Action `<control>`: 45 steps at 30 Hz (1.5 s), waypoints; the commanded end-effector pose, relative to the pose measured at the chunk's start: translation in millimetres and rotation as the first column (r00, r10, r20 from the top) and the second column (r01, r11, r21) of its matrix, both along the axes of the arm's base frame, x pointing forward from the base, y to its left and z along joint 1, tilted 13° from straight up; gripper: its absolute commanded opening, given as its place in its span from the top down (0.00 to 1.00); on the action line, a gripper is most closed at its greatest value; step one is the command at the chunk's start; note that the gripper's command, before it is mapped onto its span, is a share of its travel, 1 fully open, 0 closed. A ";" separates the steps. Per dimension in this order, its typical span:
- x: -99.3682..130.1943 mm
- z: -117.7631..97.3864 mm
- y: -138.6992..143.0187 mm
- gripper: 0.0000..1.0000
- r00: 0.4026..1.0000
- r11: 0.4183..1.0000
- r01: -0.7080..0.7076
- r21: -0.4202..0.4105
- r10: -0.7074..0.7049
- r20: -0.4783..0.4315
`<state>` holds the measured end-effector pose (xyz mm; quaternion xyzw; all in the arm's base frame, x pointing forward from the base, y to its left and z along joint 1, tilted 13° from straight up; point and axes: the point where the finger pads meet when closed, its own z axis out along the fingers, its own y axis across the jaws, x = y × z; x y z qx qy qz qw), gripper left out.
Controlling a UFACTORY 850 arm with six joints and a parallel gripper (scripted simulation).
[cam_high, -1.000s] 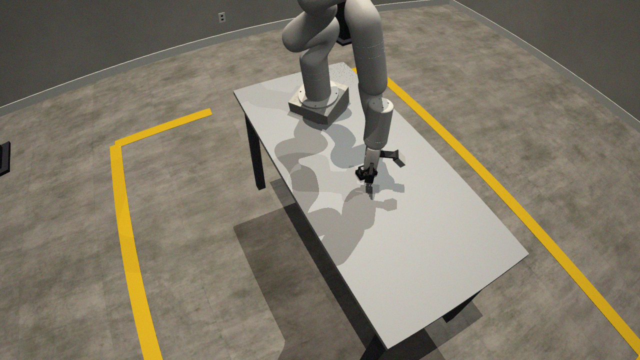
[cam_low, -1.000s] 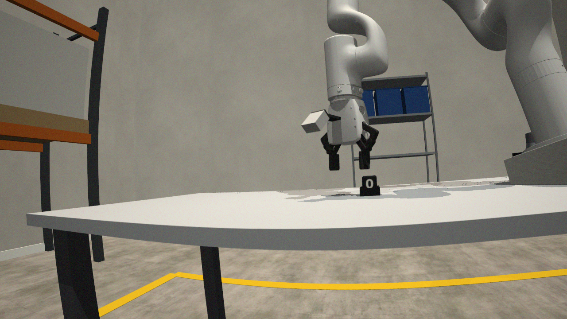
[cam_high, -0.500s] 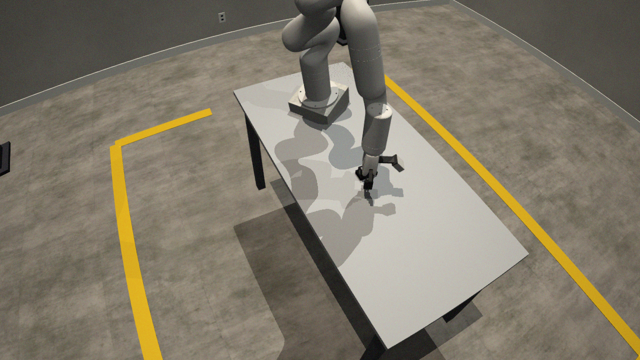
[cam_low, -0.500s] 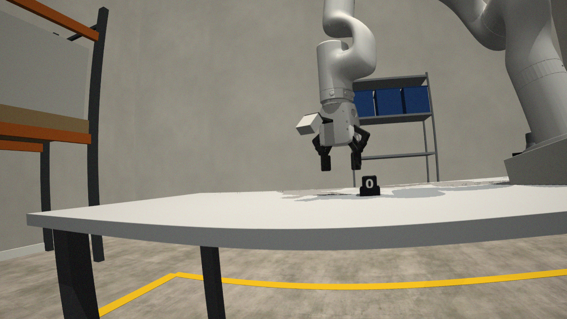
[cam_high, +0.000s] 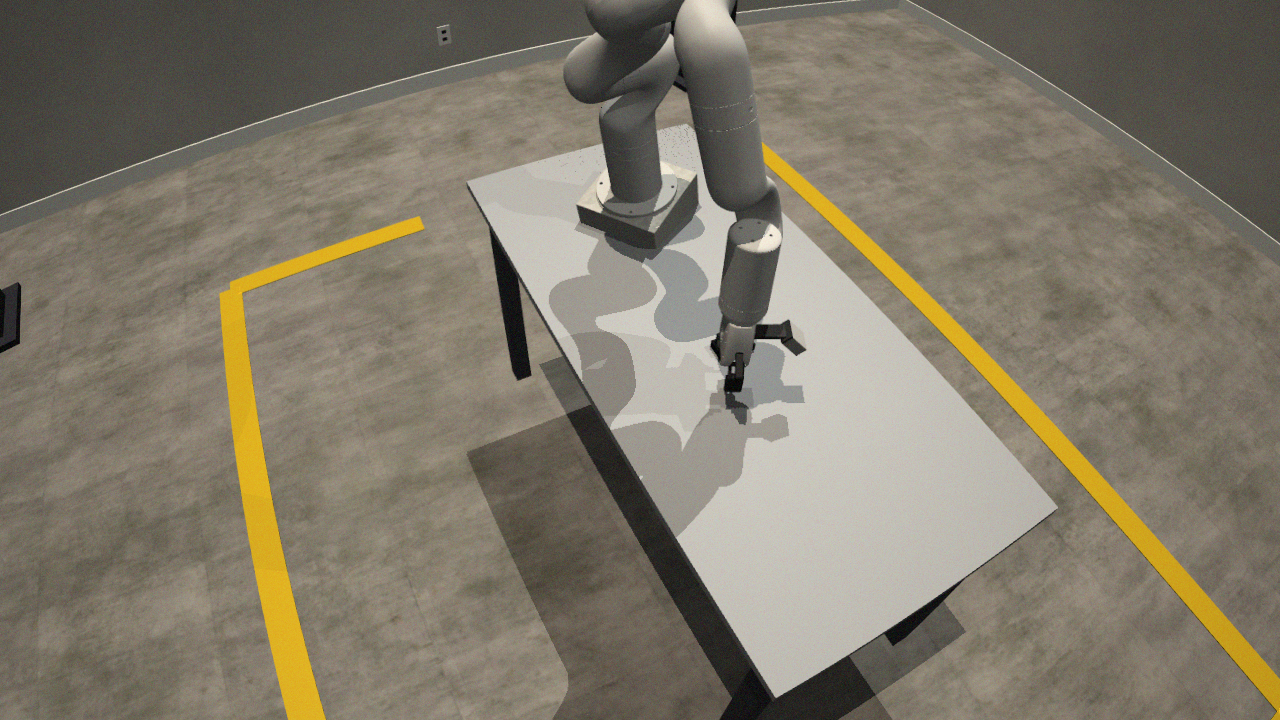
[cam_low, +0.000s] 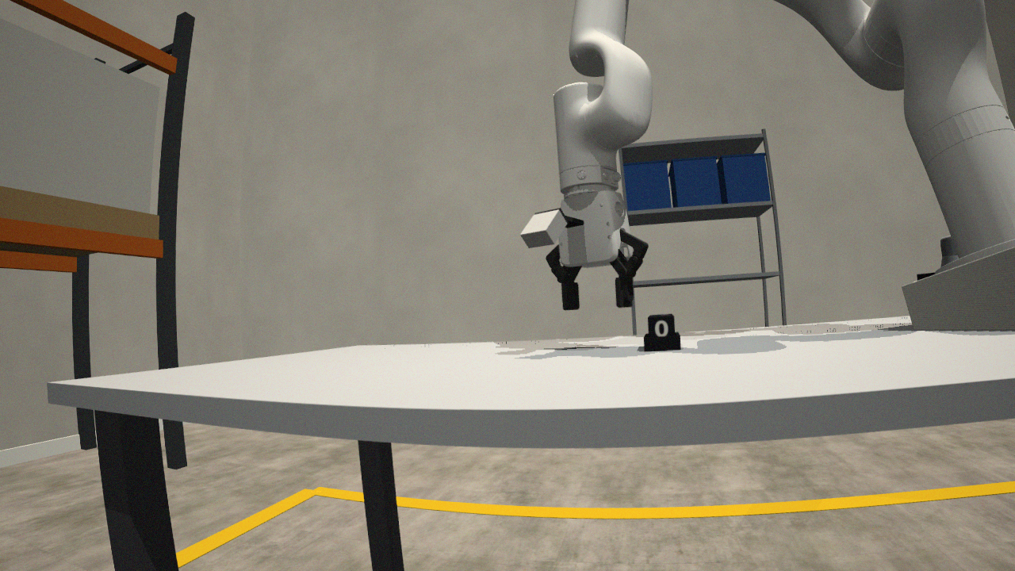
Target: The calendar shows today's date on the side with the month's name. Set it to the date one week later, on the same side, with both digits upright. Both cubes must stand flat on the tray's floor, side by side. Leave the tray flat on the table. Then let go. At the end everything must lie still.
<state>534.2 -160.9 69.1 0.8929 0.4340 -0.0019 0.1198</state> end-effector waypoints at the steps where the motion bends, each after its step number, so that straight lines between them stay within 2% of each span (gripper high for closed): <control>1: 1.9 -5.7 -2.1 0.00 1.000 1.000 -0.001 0.006 0.001 -0.007; 11: 4.1 -27.8 -6.9 0.00 1.000 1.000 -0.001 0.006 0.001 -0.007; 45: 4.1 -28.5 -7.0 0.00 1.000 1.000 -0.001 0.006 0.001 -0.007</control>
